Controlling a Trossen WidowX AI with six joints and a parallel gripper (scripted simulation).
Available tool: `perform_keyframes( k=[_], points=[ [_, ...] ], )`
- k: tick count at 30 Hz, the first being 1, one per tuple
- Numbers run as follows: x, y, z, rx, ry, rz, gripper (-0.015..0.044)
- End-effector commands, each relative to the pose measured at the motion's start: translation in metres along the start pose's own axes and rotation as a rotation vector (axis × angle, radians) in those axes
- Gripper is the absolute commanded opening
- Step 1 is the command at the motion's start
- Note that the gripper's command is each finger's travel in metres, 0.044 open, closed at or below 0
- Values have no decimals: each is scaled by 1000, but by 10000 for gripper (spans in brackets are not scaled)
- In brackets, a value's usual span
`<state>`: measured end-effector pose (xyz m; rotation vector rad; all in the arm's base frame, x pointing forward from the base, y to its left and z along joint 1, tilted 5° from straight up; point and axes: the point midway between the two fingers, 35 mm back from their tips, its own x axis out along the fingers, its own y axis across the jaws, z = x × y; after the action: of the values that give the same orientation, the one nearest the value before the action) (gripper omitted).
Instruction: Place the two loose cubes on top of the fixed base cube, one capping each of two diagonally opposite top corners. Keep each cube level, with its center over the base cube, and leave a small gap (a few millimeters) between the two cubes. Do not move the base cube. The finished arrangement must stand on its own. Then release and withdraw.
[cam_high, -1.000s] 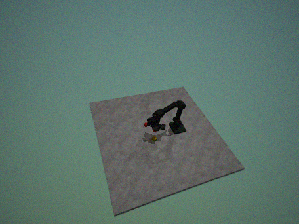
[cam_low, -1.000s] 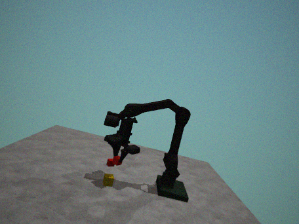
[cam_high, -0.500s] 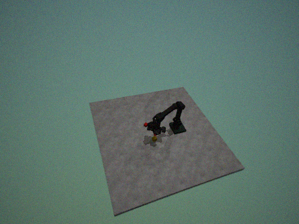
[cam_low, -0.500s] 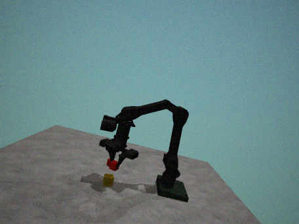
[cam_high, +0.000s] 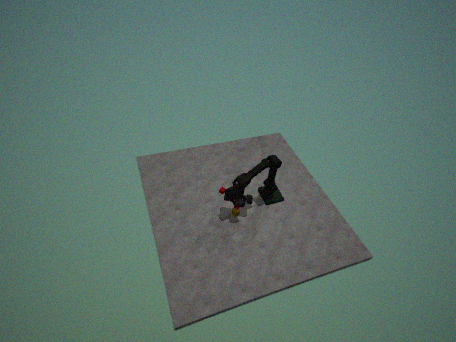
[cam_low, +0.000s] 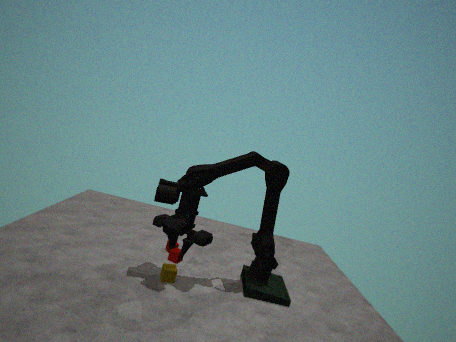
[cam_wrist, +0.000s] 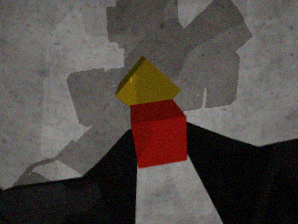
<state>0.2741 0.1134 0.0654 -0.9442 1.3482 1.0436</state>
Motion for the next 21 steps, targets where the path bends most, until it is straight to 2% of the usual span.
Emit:
perform_keyframes(
  k=[1, 21],
  points=[
    [8, 1, 1, -5, -4, 3, 105],
    [14, 1, 1, -4, -4, 3, 105]
  ],
)
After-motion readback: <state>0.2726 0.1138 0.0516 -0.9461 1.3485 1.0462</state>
